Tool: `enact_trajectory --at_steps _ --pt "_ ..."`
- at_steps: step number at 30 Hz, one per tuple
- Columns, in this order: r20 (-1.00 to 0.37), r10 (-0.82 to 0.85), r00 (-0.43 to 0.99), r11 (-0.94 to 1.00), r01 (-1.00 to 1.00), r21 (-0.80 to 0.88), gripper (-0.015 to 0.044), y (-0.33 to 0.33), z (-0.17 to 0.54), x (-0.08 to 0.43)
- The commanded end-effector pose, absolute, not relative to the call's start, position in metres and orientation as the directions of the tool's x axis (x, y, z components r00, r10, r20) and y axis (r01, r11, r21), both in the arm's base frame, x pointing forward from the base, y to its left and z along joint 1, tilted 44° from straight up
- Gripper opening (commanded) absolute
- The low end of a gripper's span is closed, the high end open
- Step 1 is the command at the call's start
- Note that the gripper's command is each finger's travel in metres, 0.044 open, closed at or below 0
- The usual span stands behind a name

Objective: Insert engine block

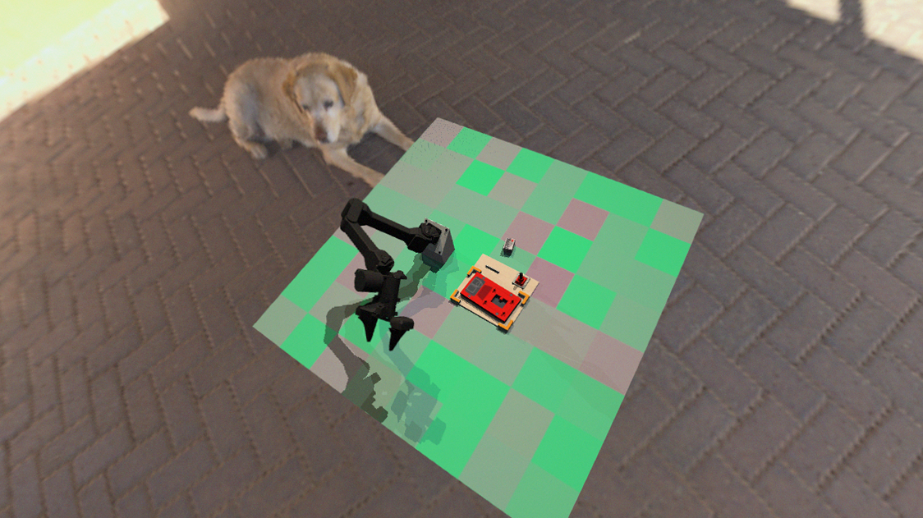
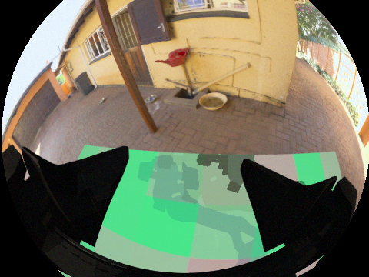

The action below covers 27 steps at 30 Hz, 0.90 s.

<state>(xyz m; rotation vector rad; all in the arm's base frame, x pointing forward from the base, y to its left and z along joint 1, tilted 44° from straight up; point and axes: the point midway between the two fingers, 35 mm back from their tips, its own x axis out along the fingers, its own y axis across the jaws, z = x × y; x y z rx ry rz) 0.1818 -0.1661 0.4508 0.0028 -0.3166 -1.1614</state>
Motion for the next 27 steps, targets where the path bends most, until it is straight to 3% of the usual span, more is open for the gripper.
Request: enact_trajectory --at_steps 1,14,27 --pt "0.206 -0.883 0.422 0.444 0.893 0.078 0.0440 -0.162 0.440 0.206" --pt "0.023 -0.793 0.609 0.584 0.769 -0.259 0.0440 -0.129 0.385 0.292" --pt "-0.169 -0.667 0.726 0.683 0.505 -0.527 0.0440 -0.077 0.320 0.354"
